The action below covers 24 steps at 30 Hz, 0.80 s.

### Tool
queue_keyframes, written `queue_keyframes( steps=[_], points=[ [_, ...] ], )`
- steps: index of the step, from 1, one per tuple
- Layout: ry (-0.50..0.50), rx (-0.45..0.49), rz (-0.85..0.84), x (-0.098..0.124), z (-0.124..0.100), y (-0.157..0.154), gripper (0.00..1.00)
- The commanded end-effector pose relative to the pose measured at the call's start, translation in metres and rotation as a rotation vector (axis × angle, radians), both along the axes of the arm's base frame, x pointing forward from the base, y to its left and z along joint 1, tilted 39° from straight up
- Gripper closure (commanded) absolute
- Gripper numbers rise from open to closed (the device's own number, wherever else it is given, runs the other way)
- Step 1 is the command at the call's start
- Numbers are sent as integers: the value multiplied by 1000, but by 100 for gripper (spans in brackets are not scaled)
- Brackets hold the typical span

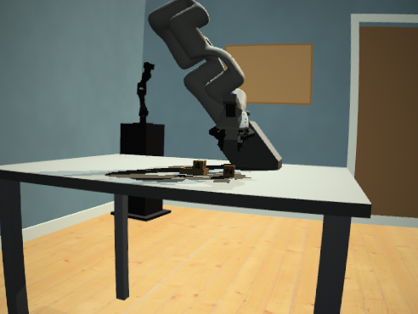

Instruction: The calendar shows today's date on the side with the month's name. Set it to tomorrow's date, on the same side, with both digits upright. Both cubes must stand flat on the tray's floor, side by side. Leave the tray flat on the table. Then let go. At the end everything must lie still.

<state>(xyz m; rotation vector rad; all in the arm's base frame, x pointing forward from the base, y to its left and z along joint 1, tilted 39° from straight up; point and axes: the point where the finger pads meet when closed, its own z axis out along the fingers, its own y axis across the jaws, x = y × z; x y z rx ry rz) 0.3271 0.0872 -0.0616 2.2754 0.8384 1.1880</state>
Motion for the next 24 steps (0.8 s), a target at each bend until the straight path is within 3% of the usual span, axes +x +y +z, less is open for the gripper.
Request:
queue_keyframes(
  steps=[1,24],
  points=[
    [-2,1,1,0,0,1,51],
    [-2,1,1,2,-11,-8,51]
  ],
)
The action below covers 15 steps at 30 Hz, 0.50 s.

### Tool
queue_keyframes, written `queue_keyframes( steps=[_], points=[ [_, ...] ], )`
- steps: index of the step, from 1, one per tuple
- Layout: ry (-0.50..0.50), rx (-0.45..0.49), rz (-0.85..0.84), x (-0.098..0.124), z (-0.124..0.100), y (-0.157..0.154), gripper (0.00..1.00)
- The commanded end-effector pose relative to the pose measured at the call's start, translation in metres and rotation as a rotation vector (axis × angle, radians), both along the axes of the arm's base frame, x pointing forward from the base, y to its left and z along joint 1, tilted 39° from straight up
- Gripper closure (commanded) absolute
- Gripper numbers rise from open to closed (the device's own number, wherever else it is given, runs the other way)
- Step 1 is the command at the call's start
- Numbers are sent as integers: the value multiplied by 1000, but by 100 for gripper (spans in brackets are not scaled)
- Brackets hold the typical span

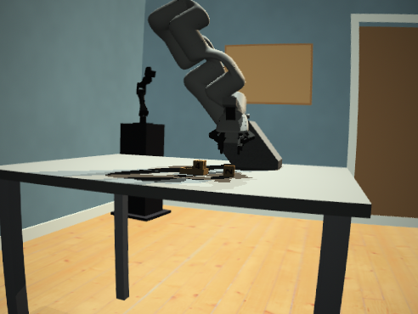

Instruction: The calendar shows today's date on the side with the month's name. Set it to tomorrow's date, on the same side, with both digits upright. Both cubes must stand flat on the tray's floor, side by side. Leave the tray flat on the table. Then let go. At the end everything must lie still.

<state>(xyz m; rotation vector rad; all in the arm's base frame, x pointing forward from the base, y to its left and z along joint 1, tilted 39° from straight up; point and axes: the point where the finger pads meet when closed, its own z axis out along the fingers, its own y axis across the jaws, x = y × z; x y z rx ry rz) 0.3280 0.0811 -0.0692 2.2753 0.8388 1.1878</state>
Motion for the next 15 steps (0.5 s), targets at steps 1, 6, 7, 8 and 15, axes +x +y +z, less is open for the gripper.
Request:
queue_keyframes(
  steps=[1,6,7,8,15],
  points=[
    [-2,1,1,1,-4,-3,51],
    [-2,1,1,2,-8,-6,51],
    [-2,1,1,2,-10,-7,51],
    [-2,1,1,2,-11,-8,51],
    [-2,1,1,4,-22,-17,51]
  ],
)
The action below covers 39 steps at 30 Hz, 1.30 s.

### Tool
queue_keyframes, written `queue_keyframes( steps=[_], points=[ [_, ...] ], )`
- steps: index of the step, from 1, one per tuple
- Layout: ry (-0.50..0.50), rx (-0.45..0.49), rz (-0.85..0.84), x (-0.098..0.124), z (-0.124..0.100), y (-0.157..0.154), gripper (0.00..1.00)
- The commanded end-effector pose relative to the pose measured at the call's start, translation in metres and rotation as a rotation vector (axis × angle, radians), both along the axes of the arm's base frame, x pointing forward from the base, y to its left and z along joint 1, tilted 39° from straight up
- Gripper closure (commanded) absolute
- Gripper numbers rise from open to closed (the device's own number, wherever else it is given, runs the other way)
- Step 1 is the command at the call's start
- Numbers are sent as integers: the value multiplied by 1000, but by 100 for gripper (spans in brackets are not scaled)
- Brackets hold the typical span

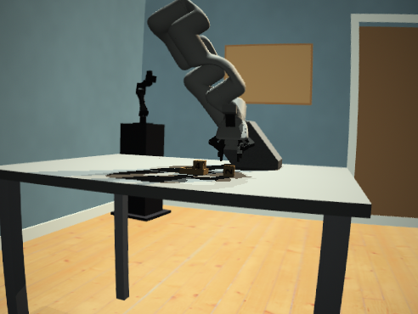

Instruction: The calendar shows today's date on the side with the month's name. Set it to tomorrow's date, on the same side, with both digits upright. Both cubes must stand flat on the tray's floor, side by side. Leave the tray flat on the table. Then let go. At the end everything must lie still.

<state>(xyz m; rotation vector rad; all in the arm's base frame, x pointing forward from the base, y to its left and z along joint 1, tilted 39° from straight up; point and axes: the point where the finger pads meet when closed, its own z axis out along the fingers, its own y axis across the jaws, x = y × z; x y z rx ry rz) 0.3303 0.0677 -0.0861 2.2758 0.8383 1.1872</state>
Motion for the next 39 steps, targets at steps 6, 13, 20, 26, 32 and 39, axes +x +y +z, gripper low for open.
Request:
queue_keyframes(
  steps=[6,13,20,26,32,39],
  points=[
    [-2,1,1,3,-11,-8,51],
    [-2,1,2,4,-20,-16,51],
    [-2,1,2,5,-26,-21,51],
    [-2,1,2,5,-28,-22,51],
    [-2,1,1,5,-30,-23,51],
    [-2,1,1,5,-30,-23,51]
  ],
)
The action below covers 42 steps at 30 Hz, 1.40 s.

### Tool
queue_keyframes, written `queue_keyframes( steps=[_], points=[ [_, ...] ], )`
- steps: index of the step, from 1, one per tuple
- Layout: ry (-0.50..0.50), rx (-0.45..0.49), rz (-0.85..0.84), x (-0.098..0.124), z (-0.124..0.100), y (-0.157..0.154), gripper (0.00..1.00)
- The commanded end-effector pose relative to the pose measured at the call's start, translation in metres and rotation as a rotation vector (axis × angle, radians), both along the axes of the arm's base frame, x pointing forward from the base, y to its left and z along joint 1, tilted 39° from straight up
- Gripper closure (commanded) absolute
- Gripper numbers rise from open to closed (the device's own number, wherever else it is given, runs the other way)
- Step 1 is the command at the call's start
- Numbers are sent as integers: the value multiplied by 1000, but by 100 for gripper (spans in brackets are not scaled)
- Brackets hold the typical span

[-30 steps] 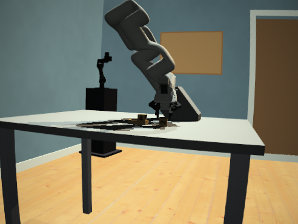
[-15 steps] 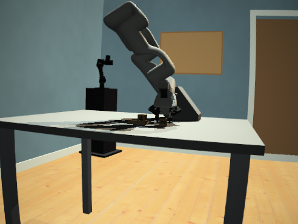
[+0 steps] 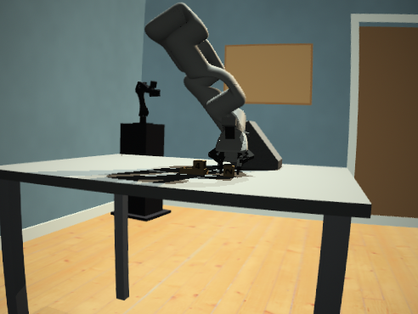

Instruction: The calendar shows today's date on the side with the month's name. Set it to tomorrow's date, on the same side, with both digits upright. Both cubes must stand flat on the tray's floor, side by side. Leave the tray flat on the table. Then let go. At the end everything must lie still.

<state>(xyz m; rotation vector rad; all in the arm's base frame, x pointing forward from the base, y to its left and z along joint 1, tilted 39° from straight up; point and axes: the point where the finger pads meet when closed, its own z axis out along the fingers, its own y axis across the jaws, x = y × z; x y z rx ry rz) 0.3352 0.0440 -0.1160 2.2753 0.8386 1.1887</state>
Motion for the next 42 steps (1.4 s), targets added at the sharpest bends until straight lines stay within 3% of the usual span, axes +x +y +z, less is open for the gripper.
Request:
queue_keyframes(
  steps=[1,30,31,42],
  points=[
    [-1,1,1,0,0,1,51],
    [-1,1,1,0,0,1,51],
    [-1,1,1,0,0,1,71],
    [-1,1,1,0,0,1,71]
  ],
)
